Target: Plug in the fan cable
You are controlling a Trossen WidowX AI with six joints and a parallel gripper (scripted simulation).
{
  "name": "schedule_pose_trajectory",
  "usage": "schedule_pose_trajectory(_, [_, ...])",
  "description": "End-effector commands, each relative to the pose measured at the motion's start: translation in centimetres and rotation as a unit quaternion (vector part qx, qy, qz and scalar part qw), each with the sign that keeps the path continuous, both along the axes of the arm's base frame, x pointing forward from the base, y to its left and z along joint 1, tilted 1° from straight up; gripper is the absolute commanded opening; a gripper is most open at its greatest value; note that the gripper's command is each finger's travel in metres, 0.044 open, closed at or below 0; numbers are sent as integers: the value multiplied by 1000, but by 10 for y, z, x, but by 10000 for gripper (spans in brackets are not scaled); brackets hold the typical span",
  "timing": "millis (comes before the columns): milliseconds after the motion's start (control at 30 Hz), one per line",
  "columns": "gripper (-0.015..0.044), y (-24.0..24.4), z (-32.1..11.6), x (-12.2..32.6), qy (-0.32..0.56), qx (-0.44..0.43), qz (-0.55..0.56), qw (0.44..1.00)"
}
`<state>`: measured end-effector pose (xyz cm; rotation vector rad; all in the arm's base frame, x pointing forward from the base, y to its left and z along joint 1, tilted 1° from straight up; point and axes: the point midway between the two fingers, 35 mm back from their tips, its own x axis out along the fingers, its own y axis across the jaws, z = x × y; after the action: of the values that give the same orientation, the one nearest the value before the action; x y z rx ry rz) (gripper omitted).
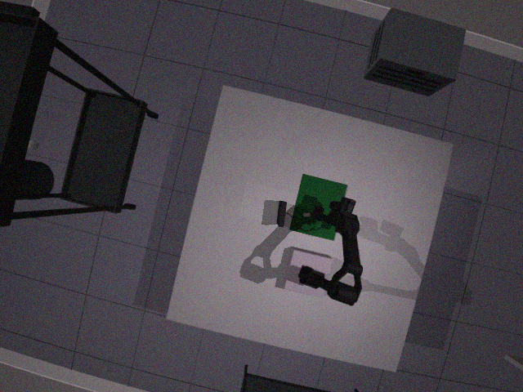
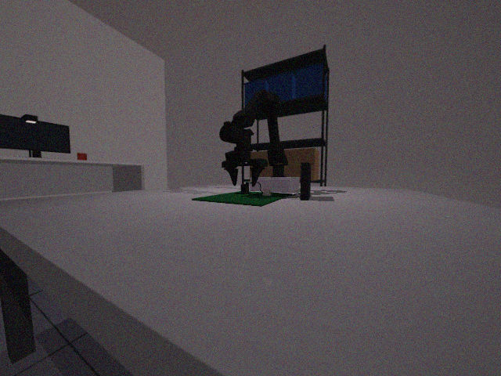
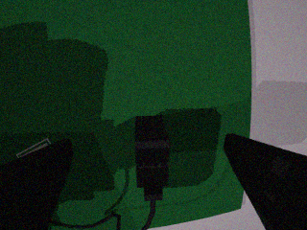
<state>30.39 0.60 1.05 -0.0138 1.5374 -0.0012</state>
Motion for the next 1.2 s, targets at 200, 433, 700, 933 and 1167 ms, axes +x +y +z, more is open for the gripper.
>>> schedule_pose_trajectory(200, [440,-1,-18,-2,2,-2,-1,1000])
schedule_pose_trajectory(433, [414,0,-19,-1,1,0,0,1000])
schedule_pose_trajectory(700, [204,0,-19,-1,1,0,0,1000])
schedule_pose_trajectory(933, [20,0,-19,-1,1,0,0,1000])
schedule_pose_trajectory(1167, [0,0,19,-1,2,-1,-1,1000])
